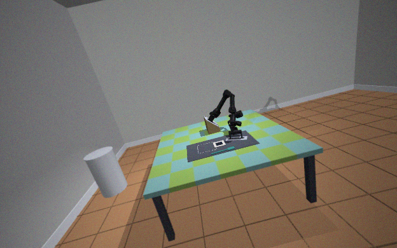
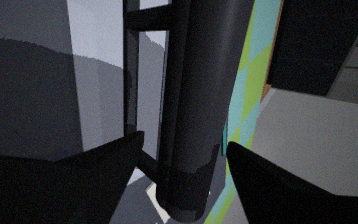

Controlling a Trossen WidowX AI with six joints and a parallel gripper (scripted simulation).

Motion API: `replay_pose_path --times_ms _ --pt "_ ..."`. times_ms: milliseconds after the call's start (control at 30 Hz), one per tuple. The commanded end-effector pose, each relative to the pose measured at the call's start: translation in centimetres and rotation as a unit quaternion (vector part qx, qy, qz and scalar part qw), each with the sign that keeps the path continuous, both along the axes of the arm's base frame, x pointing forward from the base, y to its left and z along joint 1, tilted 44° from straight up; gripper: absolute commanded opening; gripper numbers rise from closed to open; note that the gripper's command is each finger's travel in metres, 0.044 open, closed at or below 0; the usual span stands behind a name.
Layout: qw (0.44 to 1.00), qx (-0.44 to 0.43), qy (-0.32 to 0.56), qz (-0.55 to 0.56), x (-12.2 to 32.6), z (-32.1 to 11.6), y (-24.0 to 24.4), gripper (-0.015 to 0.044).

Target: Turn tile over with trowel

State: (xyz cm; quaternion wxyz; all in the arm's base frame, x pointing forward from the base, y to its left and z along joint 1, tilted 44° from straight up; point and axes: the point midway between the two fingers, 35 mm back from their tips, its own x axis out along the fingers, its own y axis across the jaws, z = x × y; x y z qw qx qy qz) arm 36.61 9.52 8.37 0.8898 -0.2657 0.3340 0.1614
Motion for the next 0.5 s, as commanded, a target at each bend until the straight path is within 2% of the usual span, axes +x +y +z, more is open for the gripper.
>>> replay_pose_path --times_ms 0,367,467 --pt "1.0 0.001 -0.004 0.002 0.7 -0.2 0.2 0.03" --pt "1.0 0.001 -0.004 0.002 1.7 -1.3 0.3 0.03" --pt "1.0 0.001 -0.004 0.002 1.7 -1.3 0.3 0.0221"
